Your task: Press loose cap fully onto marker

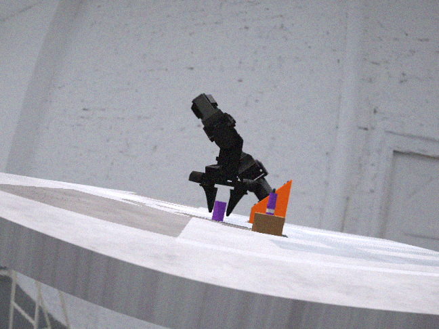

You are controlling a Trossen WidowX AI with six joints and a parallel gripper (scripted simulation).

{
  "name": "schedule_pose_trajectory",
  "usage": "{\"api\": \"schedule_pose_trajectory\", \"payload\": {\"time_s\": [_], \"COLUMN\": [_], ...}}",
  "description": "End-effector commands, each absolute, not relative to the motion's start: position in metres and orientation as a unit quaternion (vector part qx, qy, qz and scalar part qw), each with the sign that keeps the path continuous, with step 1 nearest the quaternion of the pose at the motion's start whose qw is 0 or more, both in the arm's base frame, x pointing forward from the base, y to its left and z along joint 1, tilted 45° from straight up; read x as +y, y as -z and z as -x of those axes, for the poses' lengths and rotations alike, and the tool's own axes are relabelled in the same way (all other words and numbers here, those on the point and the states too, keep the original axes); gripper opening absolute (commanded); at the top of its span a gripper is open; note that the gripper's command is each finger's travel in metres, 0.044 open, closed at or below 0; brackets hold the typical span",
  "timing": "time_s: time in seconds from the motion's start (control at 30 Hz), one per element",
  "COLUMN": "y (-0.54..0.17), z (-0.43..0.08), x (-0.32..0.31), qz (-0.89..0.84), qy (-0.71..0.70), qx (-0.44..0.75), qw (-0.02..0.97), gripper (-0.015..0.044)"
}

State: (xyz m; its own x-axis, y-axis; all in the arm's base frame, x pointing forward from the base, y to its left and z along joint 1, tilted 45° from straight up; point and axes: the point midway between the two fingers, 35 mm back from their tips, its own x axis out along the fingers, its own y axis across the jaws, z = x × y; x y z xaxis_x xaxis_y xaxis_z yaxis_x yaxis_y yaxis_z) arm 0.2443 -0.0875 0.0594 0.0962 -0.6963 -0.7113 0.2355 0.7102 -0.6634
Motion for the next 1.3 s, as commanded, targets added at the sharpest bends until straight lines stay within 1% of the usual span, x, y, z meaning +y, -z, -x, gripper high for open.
{"api": "schedule_pose_trajectory", "payload": {"time_s": [0.0, 0.3, 0.4, 0.43, 1.27], "y": [-0.058, -0.057, -0.059, -0.061, -0.1], "z": [-0.243, -0.243, -0.243, -0.243, -0.238], "x": [-0.09, -0.089, -0.087, -0.085, -0.046], "qz": [0.2, 0.2, 0.199, 0.199, 0.199], "qy": [0.327, 0.327, 0.327, 0.327, 0.326], "qx": [0.588, 0.588, 0.588, 0.588, 0.589], "qw": [0.712, 0.712, 0.712, 0.712, 0.712], "gripper": [0.0149, 0.0089, 0.001, 0.0, 0.0]}}
